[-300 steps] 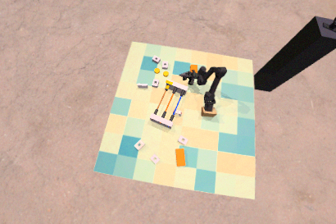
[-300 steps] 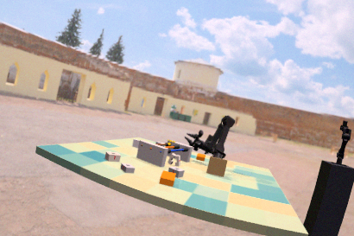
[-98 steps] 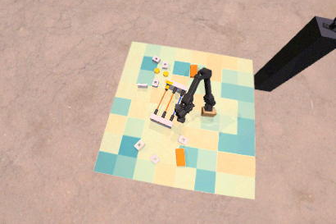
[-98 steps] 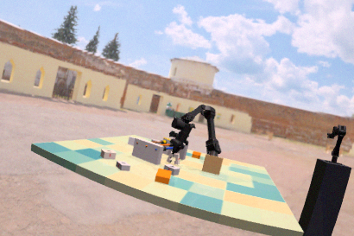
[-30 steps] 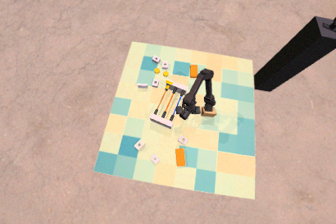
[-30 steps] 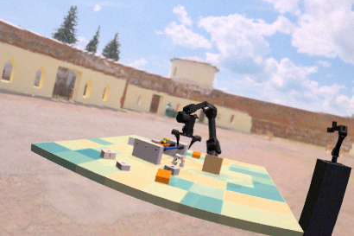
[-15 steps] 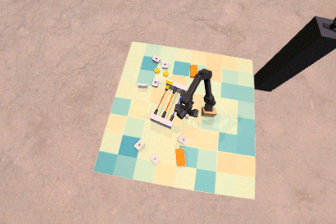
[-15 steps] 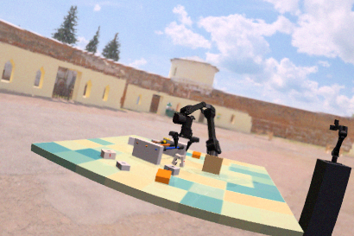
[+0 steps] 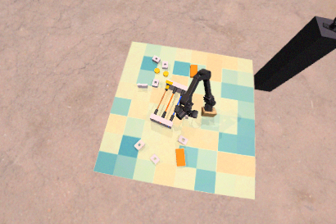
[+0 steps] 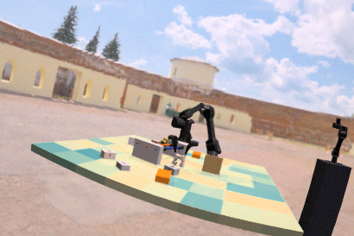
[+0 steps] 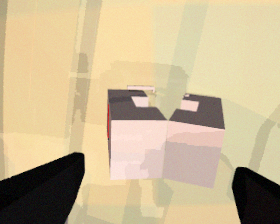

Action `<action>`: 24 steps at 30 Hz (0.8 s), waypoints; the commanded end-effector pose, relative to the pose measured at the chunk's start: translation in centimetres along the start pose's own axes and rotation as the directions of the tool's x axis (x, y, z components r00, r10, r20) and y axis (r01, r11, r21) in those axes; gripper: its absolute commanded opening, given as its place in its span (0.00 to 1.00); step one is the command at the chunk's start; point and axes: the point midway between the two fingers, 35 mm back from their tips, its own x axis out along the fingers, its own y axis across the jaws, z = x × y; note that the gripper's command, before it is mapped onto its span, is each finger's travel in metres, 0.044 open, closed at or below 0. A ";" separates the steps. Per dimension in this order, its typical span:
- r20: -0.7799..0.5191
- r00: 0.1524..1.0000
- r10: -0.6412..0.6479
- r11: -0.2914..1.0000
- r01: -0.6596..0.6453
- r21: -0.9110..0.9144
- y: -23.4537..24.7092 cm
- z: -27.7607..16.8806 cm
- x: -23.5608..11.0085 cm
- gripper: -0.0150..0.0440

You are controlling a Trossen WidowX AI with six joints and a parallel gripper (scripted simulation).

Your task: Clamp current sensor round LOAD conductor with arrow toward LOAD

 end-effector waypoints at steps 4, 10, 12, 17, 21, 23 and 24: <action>0.009 1.000 -0.001 1.000 0.001 -0.007 -0.2 0.2 1.4 0.80; 0.010 1.000 -0.001 1.000 0.001 -0.006 -0.2 0.3 1.9 0.80; 0.003 1.000 -0.001 1.000 0.001 0.000 -0.1 0.1 1.5 0.77; 0.003 1.000 -0.001 1.000 0.001 0.000 -0.1 0.1 1.5 0.72; 0.003 1.000 -0.001 1.000 0.001 0.000 -0.1 0.1 1.5 0.67; 0.003 1.000 -0.001 1.000 0.001 0.000 -0.1 0.1 1.5 0.65; 0.003 1.000 -0.001 1.000 0.001 0.000 -0.1 0.1 1.5 0.64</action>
